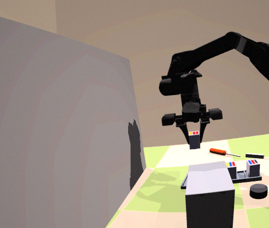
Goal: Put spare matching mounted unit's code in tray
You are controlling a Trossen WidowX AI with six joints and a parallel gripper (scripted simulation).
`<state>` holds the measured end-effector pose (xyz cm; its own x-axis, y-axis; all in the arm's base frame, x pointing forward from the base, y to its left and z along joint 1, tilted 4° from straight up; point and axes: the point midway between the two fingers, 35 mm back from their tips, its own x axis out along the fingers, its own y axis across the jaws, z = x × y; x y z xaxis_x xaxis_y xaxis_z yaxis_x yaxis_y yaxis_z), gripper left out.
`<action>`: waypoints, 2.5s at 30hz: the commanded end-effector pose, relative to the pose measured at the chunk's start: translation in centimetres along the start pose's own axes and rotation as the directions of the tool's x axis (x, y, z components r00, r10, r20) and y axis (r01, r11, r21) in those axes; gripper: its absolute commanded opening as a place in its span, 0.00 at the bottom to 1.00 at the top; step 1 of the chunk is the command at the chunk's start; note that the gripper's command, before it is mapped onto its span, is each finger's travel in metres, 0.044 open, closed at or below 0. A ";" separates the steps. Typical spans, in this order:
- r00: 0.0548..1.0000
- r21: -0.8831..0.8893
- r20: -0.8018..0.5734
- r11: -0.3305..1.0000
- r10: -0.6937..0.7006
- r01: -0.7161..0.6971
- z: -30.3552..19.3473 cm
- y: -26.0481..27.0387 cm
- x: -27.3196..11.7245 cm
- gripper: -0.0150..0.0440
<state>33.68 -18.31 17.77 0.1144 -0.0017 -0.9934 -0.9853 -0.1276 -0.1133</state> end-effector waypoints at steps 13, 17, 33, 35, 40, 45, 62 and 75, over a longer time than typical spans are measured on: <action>1.000 0.002 0.005 1.000 0.002 -0.002 0.0 0.0 1.2 0.25; 1.000 0.002 0.005 1.000 0.003 -0.003 0.0 -0.1 1.5 0.25; 1.000 0.002 0.006 1.000 0.004 -0.004 0.0 -0.1 2.6 0.25; 1.000 0.002 0.006 1.000 0.004 -0.004 0.0 -0.1 2.7 0.25; 1.000 0.002 0.007 1.000 0.005 -0.005 0.0 -0.1 3.1 0.25; 1.000 0.002 0.007 1.000 0.005 -0.005 0.0 -0.1 3.4 0.25; 1.000 0.002 0.008 1.000 0.007 -0.007 0.1 0.0 4.6 0.25; 1.000 0.002 0.009 1.000 0.008 -0.008 0.1 0.0 5.5 0.25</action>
<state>34.31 -18.29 12.60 0.1080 0.0029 -0.9941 -0.9858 -0.1291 -0.1075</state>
